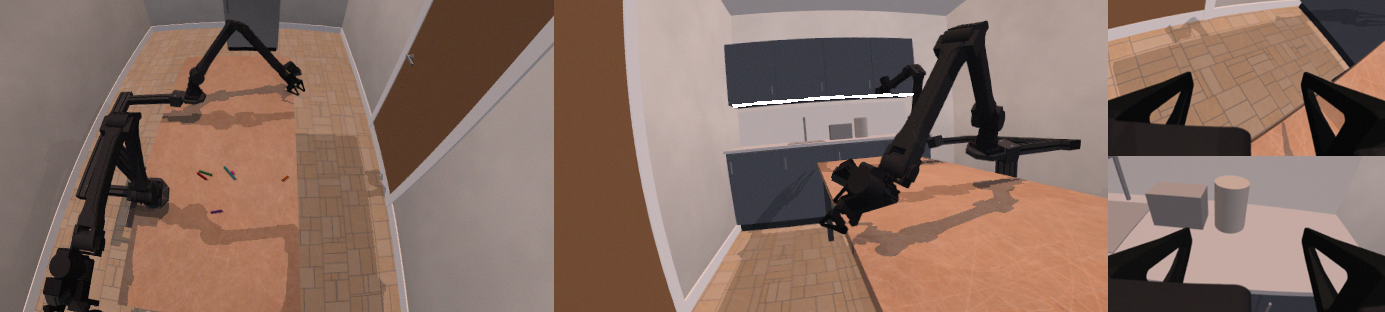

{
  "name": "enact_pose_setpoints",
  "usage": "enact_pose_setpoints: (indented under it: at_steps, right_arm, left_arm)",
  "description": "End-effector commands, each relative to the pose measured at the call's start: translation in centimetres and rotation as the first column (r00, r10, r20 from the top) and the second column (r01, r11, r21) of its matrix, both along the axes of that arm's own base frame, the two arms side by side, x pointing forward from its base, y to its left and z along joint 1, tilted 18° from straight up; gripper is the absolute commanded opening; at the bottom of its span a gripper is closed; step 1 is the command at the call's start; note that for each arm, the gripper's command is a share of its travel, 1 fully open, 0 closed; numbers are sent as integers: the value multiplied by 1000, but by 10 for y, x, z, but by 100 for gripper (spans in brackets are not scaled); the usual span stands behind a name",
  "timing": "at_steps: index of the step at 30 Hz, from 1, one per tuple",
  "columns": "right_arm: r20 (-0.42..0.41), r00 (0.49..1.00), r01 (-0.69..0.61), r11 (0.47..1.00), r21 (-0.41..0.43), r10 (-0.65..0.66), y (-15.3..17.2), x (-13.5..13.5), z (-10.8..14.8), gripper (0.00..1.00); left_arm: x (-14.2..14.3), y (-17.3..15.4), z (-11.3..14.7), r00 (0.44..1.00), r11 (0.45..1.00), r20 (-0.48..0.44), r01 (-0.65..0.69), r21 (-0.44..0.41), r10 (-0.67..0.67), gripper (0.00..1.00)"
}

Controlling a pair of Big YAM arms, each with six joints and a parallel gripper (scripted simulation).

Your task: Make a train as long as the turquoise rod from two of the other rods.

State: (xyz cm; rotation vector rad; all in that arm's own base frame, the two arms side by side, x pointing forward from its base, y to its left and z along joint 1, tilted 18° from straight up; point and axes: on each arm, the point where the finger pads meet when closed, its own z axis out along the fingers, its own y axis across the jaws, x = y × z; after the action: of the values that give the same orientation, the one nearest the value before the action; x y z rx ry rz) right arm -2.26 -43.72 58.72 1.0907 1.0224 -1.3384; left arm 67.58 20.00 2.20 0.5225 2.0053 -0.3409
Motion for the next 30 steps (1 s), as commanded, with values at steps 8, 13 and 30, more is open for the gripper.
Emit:
enact_pose_setpoints:
  at_steps: [8,13,30]
  right_arm:
    - [-13,1000,13,997,-73,-14,19,-6,46,100]
    - [-13,1000,13,997,-73,-14,19,-6,46,100]
    - [-13,1000,13,997,-73,-14,19,-6,46,100]
  left_arm:
    - [6,-163,-56,961,955,-119,264,134,-249,100]
    - [-7,-242,-80,914,897,-181,395,195,-363,100]
    - [-125,-464,-150,620,506,-408,784,361,-670,100]
